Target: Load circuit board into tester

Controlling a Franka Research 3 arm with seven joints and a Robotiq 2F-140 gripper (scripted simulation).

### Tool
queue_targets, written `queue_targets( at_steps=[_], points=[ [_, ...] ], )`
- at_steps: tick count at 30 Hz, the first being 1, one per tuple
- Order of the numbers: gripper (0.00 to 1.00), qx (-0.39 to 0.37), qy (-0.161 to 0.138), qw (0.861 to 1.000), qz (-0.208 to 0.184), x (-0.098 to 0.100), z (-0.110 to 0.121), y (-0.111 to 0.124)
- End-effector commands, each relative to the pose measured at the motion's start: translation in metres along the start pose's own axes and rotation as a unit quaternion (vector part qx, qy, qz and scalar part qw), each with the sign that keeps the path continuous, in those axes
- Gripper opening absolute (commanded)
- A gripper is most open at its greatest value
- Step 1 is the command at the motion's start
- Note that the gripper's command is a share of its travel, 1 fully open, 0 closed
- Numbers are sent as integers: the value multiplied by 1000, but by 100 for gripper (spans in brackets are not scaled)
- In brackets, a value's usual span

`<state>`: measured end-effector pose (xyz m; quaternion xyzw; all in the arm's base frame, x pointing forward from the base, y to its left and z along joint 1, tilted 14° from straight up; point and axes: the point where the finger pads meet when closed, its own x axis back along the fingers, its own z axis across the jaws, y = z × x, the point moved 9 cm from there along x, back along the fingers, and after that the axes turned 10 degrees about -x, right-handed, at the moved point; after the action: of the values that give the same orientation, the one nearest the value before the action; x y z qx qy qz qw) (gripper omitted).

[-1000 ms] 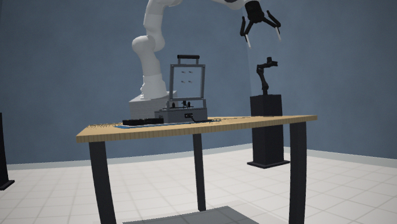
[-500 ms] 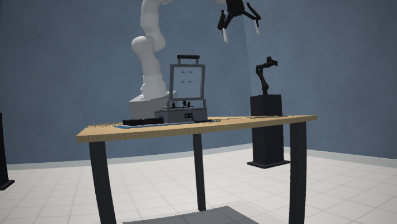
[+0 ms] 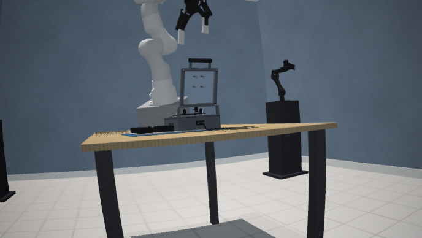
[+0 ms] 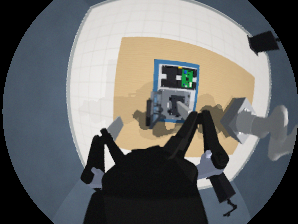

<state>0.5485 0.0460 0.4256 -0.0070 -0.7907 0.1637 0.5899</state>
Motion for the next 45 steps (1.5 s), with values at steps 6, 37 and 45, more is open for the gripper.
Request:
queue_targets(
  at_steps=[6, 37, 45],
  points=[
    [100, -83, 27, 996, -15, -9, 93, -81],
    [58, -150, 45, 986, -49, -28, 211, -127],
    [58, -150, 45, 986, -49, -28, 211, -127]
  ],
)
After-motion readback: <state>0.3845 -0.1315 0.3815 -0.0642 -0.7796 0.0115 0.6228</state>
